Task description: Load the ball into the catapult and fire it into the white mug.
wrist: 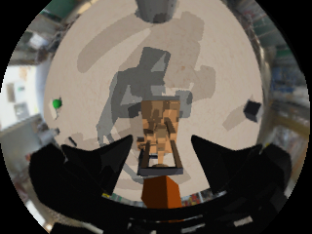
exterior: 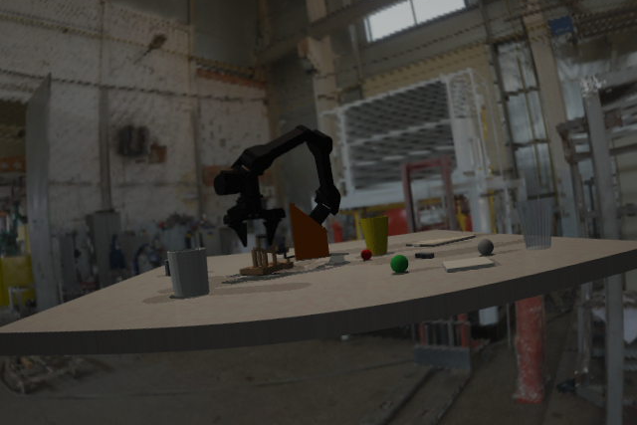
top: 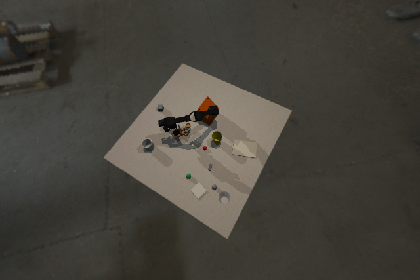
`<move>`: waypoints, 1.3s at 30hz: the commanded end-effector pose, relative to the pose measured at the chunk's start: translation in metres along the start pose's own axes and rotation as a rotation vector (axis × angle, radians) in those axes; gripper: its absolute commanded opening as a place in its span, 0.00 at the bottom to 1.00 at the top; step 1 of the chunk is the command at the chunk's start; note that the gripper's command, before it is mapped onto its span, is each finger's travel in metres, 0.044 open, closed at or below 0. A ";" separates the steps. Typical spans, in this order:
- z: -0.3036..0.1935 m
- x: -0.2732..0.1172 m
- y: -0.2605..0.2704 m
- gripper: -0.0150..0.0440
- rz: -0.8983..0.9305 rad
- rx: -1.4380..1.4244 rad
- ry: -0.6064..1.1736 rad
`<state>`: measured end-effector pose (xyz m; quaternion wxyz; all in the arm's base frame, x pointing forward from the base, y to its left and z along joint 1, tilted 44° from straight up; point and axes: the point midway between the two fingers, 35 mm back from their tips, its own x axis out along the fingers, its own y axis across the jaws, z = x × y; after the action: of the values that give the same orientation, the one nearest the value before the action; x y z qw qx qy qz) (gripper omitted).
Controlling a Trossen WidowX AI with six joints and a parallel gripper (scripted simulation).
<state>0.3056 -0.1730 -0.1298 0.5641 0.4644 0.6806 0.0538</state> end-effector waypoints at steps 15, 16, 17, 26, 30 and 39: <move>0.002 -0.028 -0.001 1.00 0.002 -0.008 -0.051; 0.002 -0.014 -0.001 1.00 0.002 -0.008 -0.051; 0.002 -0.007 -0.001 1.00 0.003 -0.008 -0.050; 0.003 0.003 -0.001 1.00 0.003 -0.008 -0.050; 0.003 0.010 -0.001 1.00 0.003 -0.008 -0.051; 0.004 0.024 0.000 1.00 0.003 -0.008 -0.050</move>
<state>0.3105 -0.1618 -0.1451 0.5854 0.4610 0.6653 0.0462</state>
